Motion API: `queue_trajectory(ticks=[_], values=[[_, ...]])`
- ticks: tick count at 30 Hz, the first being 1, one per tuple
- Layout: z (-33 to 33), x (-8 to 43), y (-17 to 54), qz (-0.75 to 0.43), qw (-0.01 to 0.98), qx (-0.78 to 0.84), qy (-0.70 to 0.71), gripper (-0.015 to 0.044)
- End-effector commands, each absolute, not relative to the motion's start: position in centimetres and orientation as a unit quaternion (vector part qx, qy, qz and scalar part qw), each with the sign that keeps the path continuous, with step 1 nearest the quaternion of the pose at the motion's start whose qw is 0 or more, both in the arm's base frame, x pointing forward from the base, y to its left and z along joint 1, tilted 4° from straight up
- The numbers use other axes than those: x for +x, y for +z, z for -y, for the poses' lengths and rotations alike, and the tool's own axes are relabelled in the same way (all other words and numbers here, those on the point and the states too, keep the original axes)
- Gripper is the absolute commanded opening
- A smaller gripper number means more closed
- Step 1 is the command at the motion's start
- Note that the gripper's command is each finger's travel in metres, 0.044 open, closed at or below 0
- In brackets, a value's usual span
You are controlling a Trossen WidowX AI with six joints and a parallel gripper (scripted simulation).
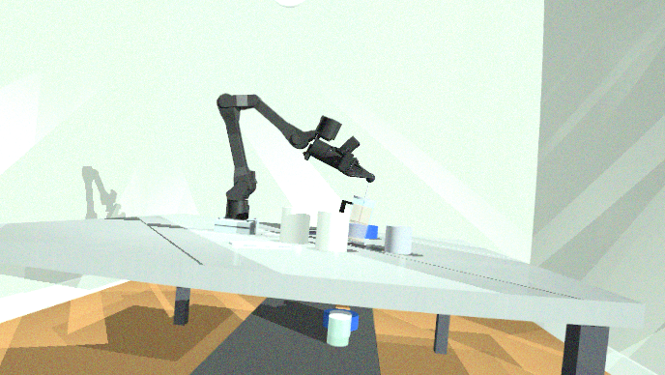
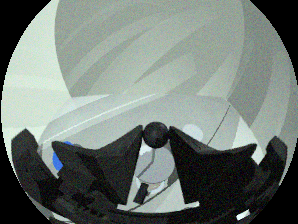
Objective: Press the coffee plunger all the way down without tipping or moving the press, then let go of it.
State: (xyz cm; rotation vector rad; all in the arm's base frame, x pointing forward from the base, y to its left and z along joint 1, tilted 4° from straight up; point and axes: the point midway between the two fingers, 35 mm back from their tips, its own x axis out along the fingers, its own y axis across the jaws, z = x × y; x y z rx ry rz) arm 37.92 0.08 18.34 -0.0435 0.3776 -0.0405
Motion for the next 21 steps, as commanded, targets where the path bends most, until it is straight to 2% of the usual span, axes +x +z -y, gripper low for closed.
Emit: queue_trajectory(ticks=[1,21], values=[[0.12,37.51,14.69,-0.241,0.970,-0.027,-0.020,0.0117],[0.12,38.04,15.00,-0.241,0.970,-0.027,-0.020,0.0117]])
